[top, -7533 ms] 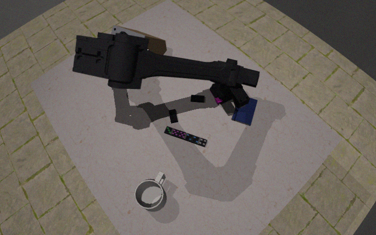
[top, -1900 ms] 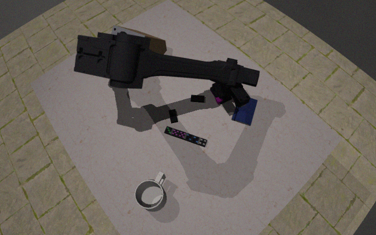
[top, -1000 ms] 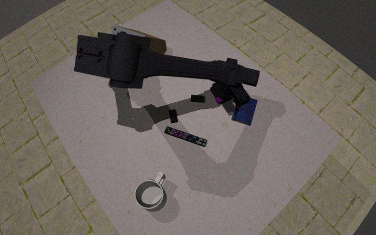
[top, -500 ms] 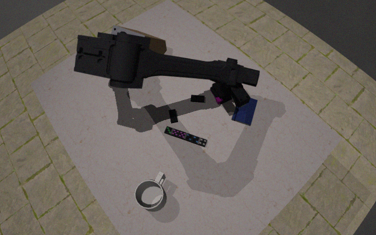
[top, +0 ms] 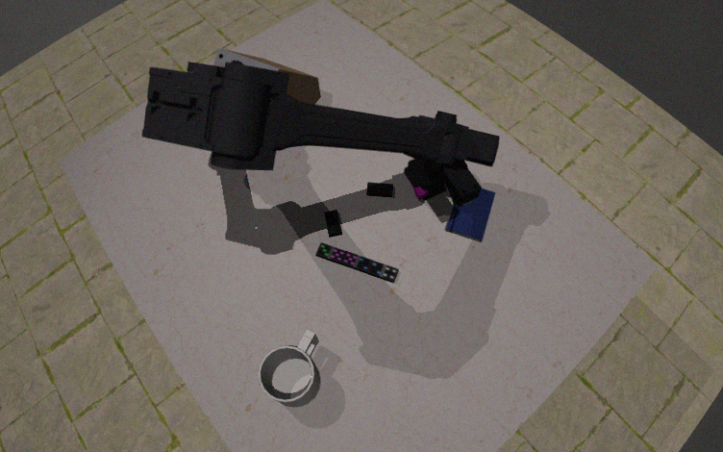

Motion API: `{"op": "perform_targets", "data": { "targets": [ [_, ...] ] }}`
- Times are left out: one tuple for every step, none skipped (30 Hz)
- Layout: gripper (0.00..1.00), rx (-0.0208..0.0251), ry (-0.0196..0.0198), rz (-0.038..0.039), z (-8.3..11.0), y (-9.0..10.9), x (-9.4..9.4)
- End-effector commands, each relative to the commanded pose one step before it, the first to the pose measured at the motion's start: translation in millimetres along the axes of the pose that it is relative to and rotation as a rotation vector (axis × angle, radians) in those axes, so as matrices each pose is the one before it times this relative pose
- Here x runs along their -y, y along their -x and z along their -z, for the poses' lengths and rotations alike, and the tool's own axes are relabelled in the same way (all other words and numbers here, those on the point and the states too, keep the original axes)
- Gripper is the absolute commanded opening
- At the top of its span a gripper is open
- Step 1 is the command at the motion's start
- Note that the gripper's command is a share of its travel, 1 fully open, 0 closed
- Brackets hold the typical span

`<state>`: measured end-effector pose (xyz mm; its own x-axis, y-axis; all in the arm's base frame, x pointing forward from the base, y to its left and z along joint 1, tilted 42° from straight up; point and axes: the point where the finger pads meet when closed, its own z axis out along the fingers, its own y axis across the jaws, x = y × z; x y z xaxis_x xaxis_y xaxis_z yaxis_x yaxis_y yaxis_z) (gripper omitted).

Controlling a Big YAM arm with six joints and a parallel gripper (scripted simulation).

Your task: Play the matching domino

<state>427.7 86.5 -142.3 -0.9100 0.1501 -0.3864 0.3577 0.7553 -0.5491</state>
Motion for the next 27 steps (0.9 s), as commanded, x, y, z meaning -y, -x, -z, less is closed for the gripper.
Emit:
{"op": "perform_targets", "data": {
  "targets": [
    [0.73,0.01544,0.01197,0.00283,5.69,2.6,-6.44],
    [0.73,0.00232,0.00156,0.00106,0.6,0.14,-1.14],
    [0.73,0.00232,0.00156,0.00106,0.59,0.14,-1.14],
    [0.73,0.00232,0.00156,0.00106,0.59,0.14,-1.14],
    [0.73,0.00232,0.00156,0.00106,0.59,0.14,-1.14],
    [0.73,0.00232,0.00156,0.00106,0.59,0.15,-1.14],
    [0.73,0.00232,0.00156,0.00106,0.59,0.15,-1.14],
    [0.73,0.0,0.0,0.0,0.0,0.0,0.0],
    [0.73,0.0,0.0,0.0,0.0,0.0,0.0],
    [0.73,0.0,0.0,0.0,0.0,0.0,0.0],
    [0.73,0.0,0.0,0.0,0.0,0.0,0.0],
    [0.73,0.0,0.0,0.0,0.0,0.0,0.0],
    [0.73,0.0,0.0,0.0,0.0,0.0,0.0],
    [0.73,0.0,0.0,0.0,0.0,0.0,0.0],
    [0.73,-0.02099,-0.01409,-0.00945,-5.26,-1.46,10.33],
    [0.73,0.0022,0.00144,0.00114,0.58,0.05,-1.08],
    [0.73,0.0022,0.00144,0.00114,0.58,0.05,-1.08],
    [0.73,0.0022,0.00144,0.00114,0.58,0.05,-1.08],
    [0.73,0.0022,0.00144,0.00114,0.57,0.05,-1.08],
    [0.73,0.0022,0.00144,0.00114,0.57,0.06,-1.08],
    [0.73,0.0022,0.00144,0.00114,0.57,0.06,-1.08],
    [0.73,0.0022,0.00144,0.00114,0.57,0.06,-1.08],
    [0.73,0.0022,0.00144,0.00114,0.57,0.06,-1.08],
    [0.73,0.0022,0.00144,0.00114,0.57,0.07,-1.08],
    [0.73,0.0,0.0,0.0,0.0,0.0,0.0],
    [0.73,0.0,0.0,0.0,0.0,0.0,0.0],
    [0.73,0.0,0.0,0.0,0.0,0.0,0.0]
  ]
}}
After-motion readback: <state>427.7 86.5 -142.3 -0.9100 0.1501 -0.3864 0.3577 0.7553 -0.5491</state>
